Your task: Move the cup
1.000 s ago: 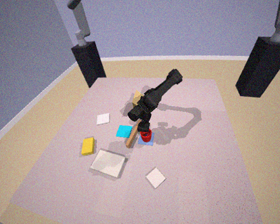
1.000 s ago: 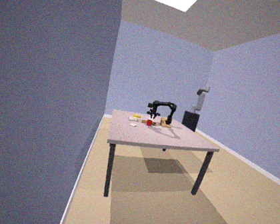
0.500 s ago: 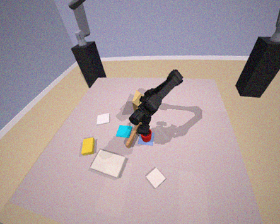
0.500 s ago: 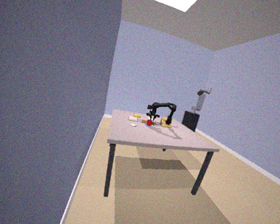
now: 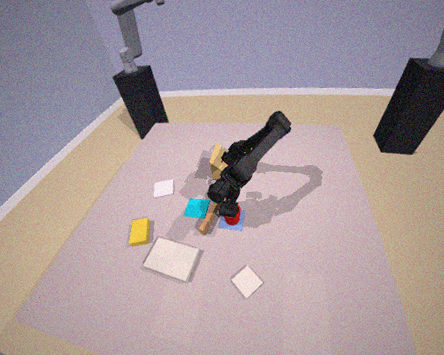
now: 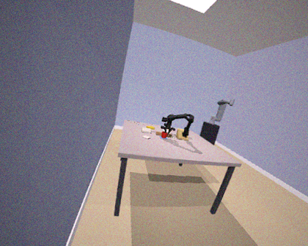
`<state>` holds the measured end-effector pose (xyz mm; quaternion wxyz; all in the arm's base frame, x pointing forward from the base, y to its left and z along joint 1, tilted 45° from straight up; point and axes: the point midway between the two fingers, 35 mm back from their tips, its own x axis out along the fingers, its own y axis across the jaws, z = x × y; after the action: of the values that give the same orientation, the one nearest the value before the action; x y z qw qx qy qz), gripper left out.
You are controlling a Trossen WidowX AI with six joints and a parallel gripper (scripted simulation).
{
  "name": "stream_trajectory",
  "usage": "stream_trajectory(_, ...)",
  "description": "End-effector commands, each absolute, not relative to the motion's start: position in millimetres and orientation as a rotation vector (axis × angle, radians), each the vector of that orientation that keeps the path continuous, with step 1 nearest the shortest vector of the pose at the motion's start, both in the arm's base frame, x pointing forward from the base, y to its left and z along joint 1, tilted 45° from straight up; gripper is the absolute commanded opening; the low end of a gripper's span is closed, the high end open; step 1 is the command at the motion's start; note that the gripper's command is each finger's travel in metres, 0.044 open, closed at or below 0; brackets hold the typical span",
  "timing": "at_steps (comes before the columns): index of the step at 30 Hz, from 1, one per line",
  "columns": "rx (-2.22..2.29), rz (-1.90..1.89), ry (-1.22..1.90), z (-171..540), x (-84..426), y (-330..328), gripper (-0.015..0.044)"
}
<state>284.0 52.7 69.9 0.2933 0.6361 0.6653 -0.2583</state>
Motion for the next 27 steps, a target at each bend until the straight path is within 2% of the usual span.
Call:
stream_trajectory(1,1.696,-0.692,1.784,64.4,281.9,58.9,0.0148)
stream_trajectory(13,1.696,-0.692,1.784,60.7,281.1,62.8,0.0148)
stream_trajectory(16,1.693,-0.688,1.778,61.9,281.7,61.3,0.0069)
stream_trajectory(27,1.693,-0.688,1.778,61.9,281.7,61.3,0.0000)
